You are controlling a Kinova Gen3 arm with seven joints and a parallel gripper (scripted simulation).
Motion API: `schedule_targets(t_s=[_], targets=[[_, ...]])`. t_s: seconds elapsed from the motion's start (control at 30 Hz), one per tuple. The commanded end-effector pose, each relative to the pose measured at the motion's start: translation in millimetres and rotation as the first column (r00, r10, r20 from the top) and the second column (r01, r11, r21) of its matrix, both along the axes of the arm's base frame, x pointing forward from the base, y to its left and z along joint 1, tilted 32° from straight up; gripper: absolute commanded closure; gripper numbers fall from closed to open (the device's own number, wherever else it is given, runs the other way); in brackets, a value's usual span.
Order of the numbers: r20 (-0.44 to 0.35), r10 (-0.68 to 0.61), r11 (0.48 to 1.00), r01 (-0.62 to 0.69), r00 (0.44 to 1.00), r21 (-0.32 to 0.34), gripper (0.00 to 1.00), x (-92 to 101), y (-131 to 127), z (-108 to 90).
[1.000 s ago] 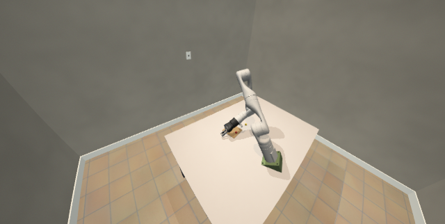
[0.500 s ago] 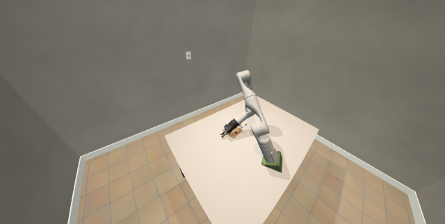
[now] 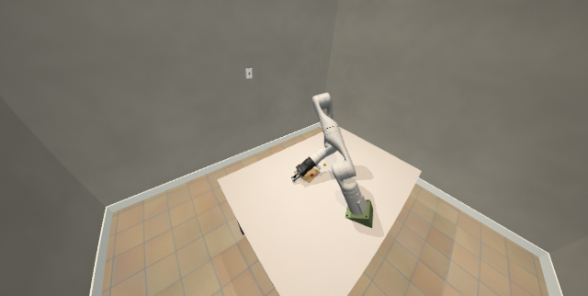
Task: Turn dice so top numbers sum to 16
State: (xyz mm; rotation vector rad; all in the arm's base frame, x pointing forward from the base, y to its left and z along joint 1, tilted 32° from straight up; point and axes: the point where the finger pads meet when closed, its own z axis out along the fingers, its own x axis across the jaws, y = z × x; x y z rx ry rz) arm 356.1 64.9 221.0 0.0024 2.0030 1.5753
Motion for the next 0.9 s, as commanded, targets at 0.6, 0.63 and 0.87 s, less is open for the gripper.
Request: schedule_targets(t_s=[0.6,0.63,0.87], targets=[[0.001,0.0,1.0,0.0,1.0,0.0,0.66,0.3,0.0,-0.2],[0.001,0.0,1.0,0.0,1.0,0.0,0.66,0.5,0.1,-0.5],[0.001,0.0,1.0,0.0,1.0,0.0,0.66,1.9,0.5,-2.8]])
